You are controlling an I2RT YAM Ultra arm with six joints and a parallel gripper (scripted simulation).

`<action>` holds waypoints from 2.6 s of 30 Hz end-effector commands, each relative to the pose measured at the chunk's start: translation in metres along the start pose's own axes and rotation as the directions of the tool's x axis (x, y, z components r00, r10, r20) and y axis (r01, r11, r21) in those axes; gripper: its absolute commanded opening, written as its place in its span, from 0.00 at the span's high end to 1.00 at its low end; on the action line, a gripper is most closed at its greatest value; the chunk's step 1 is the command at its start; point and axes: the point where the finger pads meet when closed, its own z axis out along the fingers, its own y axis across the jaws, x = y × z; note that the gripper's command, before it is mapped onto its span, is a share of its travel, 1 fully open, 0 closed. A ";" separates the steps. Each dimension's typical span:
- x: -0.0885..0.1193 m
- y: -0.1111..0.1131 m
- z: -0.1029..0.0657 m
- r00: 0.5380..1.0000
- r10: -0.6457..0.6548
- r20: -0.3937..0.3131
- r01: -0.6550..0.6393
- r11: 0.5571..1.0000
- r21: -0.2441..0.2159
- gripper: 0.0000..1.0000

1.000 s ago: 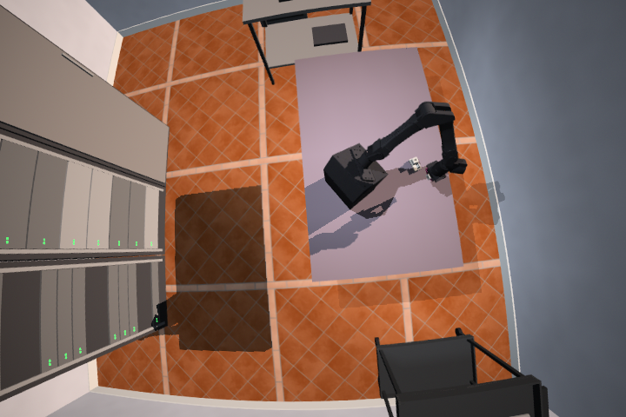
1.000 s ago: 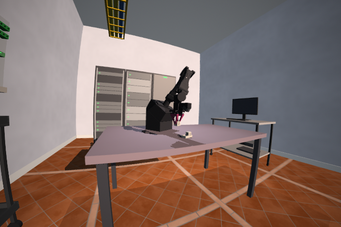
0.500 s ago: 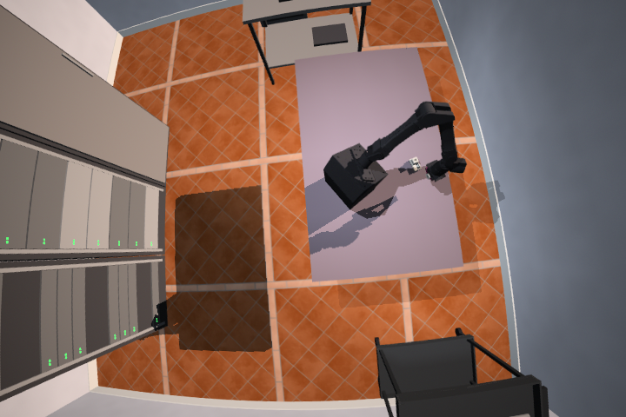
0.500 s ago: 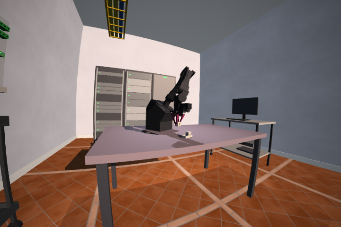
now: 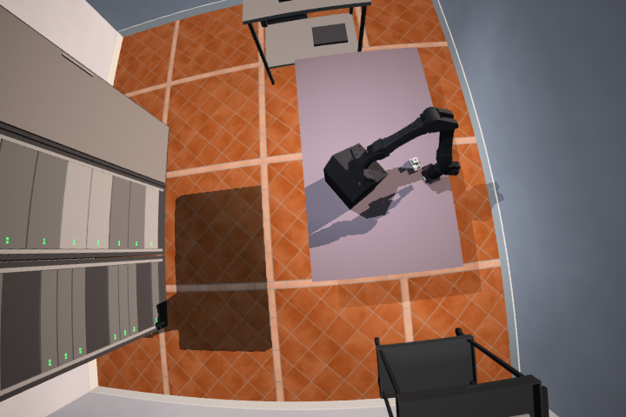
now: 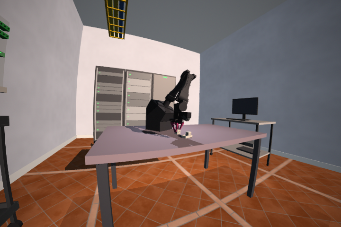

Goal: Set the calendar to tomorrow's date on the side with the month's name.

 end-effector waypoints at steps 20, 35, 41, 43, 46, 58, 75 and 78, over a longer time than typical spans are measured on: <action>-0.008 -0.011 0.036 1.000 0.009 0.028 -0.010 1.000 0.024 0.73; -0.008 -0.011 0.036 1.000 0.009 0.028 -0.010 1.000 0.024 0.73; -0.008 -0.011 0.036 1.000 0.009 0.028 -0.010 1.000 0.024 0.73; -0.008 -0.011 0.036 1.000 0.009 0.028 -0.010 1.000 0.024 0.73; -0.008 -0.011 0.036 1.000 0.009 0.028 -0.010 1.000 0.024 0.73; -0.009 -0.012 0.036 1.000 0.010 0.029 -0.011 1.000 0.024 0.73; -0.009 -0.013 0.035 0.999 0.011 0.031 -0.012 1.000 0.026 0.73; -0.009 -0.013 0.035 0.999 0.011 0.031 -0.012 1.000 0.026 0.73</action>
